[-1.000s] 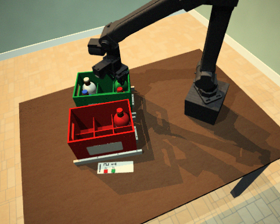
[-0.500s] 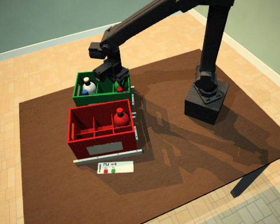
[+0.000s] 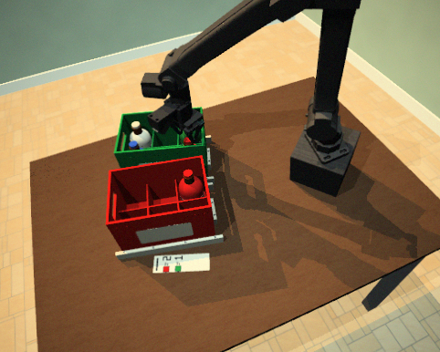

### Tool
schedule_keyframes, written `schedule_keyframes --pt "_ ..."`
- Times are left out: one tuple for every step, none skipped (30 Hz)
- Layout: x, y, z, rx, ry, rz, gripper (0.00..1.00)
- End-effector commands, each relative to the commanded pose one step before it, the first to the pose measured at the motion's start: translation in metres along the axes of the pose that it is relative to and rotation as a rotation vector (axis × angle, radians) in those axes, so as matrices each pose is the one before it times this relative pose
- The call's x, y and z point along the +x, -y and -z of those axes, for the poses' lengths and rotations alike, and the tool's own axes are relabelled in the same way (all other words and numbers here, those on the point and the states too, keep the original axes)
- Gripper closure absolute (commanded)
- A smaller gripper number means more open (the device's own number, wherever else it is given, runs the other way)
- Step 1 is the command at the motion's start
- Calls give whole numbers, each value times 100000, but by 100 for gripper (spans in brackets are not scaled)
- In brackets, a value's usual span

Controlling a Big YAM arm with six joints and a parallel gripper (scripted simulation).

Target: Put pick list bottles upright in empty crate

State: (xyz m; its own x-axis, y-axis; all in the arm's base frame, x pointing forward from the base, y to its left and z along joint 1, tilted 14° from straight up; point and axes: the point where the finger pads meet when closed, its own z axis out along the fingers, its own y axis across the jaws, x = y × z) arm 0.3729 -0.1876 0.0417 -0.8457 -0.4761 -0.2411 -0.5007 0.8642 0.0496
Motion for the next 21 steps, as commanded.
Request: schedule_keyframes --pt "-435 -246 -1086 -381 -348 155 39" --pt "0 -3 -134 -6 6 0 39" --pt "1 -2 -134 -2 0 0 39" --pt "1 -3 -134 -4 2 0 39" --pt "1 -3 -134 -3 2 0 39" --pt "1 -2 -134 -2 0 0 39" --pt "1 -2 -134 -2 -1 0 39" --pt "1 -2 -134 -2 -1 0 39" --pt "-79 104 -63 220 125 61 39" --pt "-31 40 -106 86 49 24 39" --pt "90 -119 -210 -242 -142 -67 39" --pt "26 -35 -155 -68 -43 -19 39" --pt "0 0 0 0 0 0 39" --pt "0 0 0 0 0 0 39" --pt "-699 696 960 2726 1594 758 39" --pt "454 -448 -862 -1811 -1063 -505 39" --pt "254 -277 -470 -899 -523 -249 39" --pt "14 -19 -95 -20 -16 -6 39" --pt "6 -11 -21 -4 6 0 39" --pt "7 -11 -18 -2 3 0 39" --pt "-10 4 42 111 68 33 39"
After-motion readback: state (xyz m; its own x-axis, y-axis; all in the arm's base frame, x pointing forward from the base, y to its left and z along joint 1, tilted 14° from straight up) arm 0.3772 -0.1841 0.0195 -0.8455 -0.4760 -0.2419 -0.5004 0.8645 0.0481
